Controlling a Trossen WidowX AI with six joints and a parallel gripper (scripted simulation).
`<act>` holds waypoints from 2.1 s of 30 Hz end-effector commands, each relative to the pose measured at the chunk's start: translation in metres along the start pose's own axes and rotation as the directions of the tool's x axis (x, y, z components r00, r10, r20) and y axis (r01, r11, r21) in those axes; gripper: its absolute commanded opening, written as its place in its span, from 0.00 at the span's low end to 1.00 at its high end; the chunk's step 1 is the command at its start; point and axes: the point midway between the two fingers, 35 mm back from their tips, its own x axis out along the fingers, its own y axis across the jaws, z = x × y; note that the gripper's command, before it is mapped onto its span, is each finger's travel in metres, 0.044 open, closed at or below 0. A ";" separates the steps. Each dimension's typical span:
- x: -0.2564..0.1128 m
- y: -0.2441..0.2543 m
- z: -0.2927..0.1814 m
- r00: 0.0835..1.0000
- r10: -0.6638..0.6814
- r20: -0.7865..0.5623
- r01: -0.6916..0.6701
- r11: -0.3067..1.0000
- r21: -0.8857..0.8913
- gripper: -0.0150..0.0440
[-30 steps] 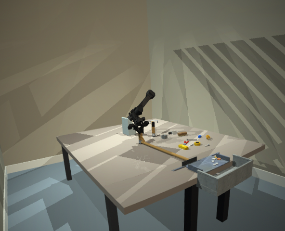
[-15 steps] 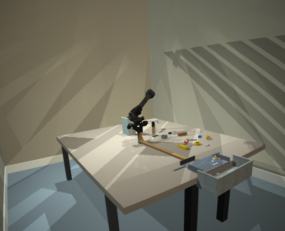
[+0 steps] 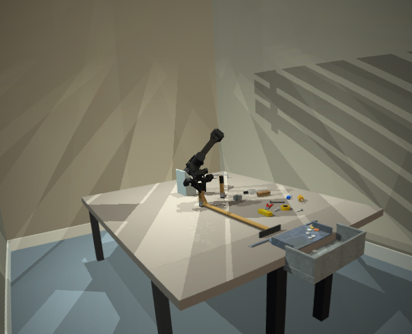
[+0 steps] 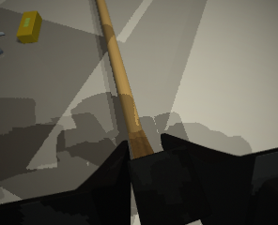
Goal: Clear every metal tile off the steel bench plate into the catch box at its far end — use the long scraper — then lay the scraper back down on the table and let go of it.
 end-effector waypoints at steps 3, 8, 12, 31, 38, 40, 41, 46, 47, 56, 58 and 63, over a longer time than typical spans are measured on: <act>0.000 0.000 0.000 1.000 0.000 0.000 0.000 1.000 0.000 0.74; -0.006 -0.001 0.001 1.000 -0.003 -0.002 0.003 1.000 -0.001 0.97; -0.016 -0.002 0.002 1.000 -0.006 -0.004 0.005 1.000 -0.002 1.00; -0.060 -0.001 0.001 1.000 -0.003 -0.001 0.003 1.000 -0.002 1.00; -0.074 -0.004 0.016 0.998 -0.004 0.065 0.005 1.000 -0.010 1.00; -0.081 -0.006 0.023 0.995 -0.005 0.098 0.007 1.000 -0.014 1.00; -0.084 -0.007 0.026 0.994 -0.006 0.113 0.008 1.000 -0.016 1.00; -0.102 -0.010 0.042 0.982 -0.004 0.188 0.008 1.000 -0.022 1.00; -0.106 -0.010 0.045 0.979 -0.003 0.203 0.008 1.000 -0.024 1.00; -0.138 -0.012 0.069 0.949 0.013 0.315 -0.005 1.000 -0.026 1.00; -0.146 -0.012 0.074 0.941 0.019 0.338 -0.011 1.000 -0.026 1.00; -0.164 -0.012 0.085 0.920 0.034 0.391 -0.025 0.999 -0.027 1.00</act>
